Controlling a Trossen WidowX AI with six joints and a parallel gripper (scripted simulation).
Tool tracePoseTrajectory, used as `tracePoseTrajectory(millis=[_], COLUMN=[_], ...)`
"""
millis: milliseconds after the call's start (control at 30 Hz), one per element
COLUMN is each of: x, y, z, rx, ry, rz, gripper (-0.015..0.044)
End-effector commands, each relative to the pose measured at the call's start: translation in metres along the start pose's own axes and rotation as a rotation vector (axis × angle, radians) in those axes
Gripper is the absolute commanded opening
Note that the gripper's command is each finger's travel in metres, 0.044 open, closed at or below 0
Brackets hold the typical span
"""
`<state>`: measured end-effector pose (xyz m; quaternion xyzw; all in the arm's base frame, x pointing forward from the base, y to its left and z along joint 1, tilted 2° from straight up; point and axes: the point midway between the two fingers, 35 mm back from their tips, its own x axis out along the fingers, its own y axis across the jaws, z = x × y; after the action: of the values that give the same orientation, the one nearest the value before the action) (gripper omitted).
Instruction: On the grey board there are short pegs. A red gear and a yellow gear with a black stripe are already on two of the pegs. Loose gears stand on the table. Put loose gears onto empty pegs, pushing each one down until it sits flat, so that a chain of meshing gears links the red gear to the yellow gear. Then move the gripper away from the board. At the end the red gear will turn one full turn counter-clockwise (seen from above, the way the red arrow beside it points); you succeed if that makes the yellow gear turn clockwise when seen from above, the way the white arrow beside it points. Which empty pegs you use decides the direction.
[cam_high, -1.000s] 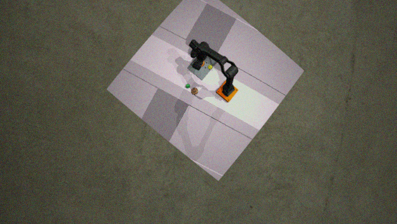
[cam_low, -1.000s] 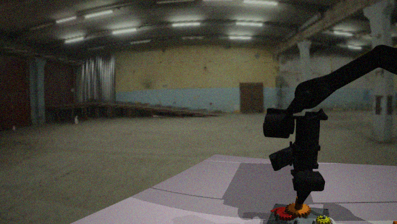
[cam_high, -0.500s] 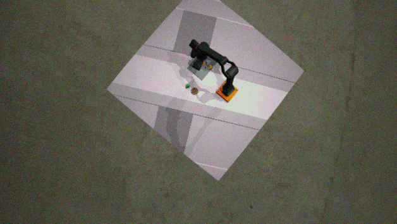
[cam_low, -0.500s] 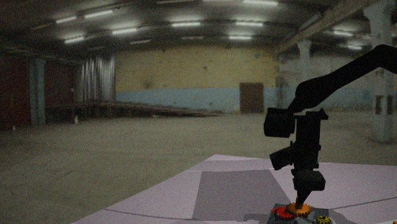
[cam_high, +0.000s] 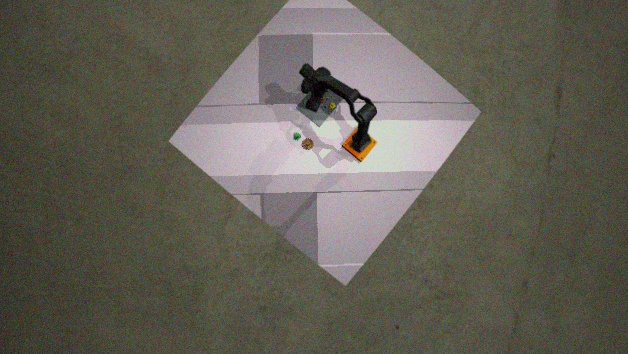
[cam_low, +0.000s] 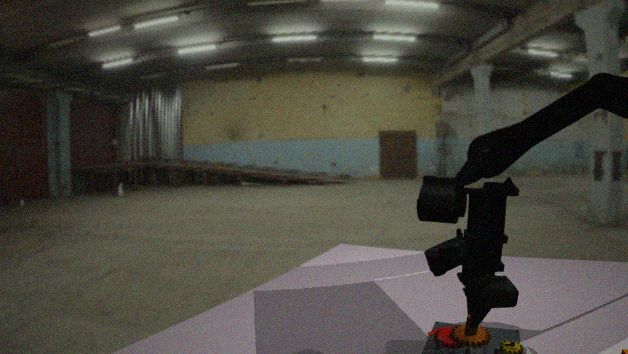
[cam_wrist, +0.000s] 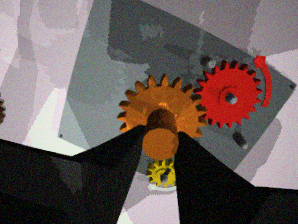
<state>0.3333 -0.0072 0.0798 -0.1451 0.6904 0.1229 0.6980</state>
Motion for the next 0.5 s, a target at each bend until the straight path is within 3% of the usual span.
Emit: tracePoseTrajectory(millis=[0, 467], x=[0.007, 0.028], y=[0.0, 0.0], z=[-0.001, -0.001], rx=[-0.039, 0.071], ry=[0.004, 0.004], rz=[-0.002, -0.002], gripper=[0.0, 0.0])
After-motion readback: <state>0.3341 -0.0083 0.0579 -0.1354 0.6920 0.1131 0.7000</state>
